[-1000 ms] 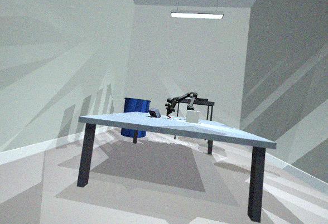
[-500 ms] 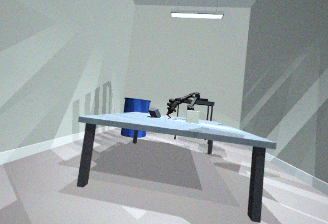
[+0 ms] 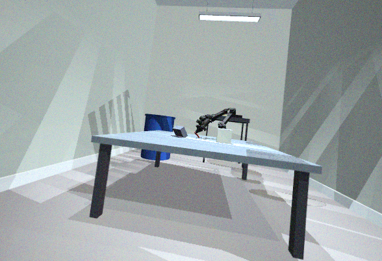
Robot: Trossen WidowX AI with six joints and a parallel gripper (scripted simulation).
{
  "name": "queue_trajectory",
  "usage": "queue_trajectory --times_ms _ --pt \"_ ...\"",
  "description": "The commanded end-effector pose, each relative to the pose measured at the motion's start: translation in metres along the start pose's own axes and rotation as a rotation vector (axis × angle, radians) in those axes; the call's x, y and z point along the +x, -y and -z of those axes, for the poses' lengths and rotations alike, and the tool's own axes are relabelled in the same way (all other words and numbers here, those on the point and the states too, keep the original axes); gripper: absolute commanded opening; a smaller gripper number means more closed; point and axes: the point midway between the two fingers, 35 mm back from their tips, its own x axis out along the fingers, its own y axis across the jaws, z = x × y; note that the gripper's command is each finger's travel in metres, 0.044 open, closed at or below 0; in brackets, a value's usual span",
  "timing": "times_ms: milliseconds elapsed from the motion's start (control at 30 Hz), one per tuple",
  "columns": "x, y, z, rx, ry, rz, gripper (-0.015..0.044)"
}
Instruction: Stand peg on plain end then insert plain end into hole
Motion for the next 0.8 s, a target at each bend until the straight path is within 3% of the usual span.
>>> queue_trajectory --times_ms 0,767 --pt "-0.003 0.000 0.002 -0.003 0.039 0.003 0.0050" --pt "-0.016 0.000 0.011 -0.005 0.238 0.003 0.0050"
